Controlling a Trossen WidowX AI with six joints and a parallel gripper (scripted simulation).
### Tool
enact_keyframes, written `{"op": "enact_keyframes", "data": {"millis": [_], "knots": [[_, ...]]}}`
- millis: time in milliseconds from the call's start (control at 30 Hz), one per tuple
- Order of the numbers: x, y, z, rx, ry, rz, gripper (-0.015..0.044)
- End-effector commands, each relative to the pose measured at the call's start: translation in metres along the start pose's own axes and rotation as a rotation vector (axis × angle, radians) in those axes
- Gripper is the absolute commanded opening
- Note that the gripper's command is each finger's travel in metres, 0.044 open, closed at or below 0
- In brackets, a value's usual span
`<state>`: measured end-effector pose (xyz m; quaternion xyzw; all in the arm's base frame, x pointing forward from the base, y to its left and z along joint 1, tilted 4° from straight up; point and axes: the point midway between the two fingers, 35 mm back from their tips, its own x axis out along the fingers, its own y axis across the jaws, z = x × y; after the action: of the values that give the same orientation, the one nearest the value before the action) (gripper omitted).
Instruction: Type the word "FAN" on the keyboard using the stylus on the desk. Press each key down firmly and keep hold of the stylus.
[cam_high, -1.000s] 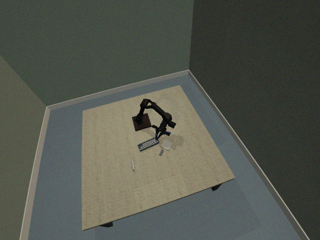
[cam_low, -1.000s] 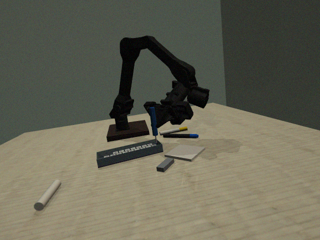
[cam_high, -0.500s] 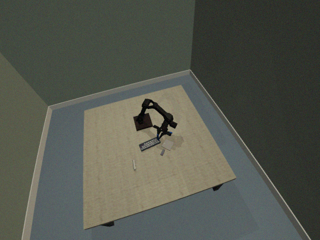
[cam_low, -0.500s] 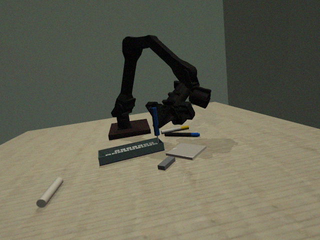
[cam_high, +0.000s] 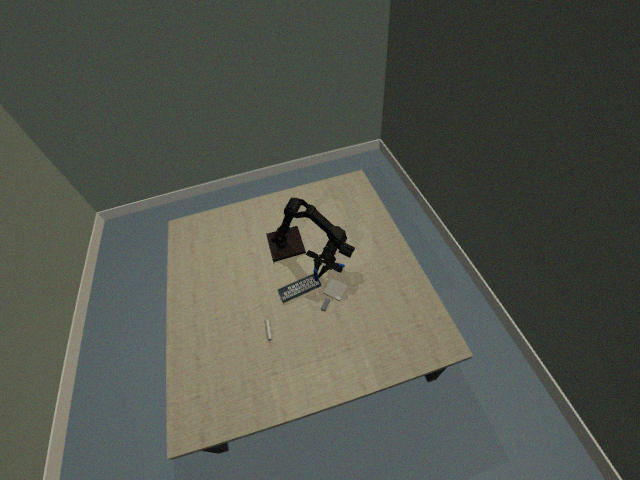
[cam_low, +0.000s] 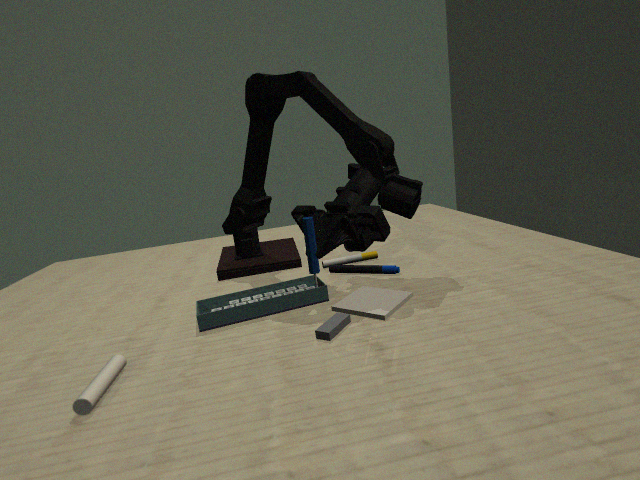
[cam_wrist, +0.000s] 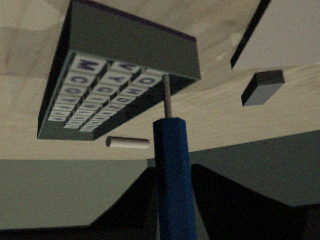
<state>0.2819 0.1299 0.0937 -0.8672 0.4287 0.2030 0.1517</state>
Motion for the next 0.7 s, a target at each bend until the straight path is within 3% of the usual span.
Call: {"op": "enact_keyframes", "data": {"millis": [0, 667], "knots": [[0.0013, 0.0010, 0.0025, 0.003, -0.004, 0.004, 0.0081], [0.0052, 0.0010, 0.0093, 0.003, -0.004, 0.004, 0.0081]]}}
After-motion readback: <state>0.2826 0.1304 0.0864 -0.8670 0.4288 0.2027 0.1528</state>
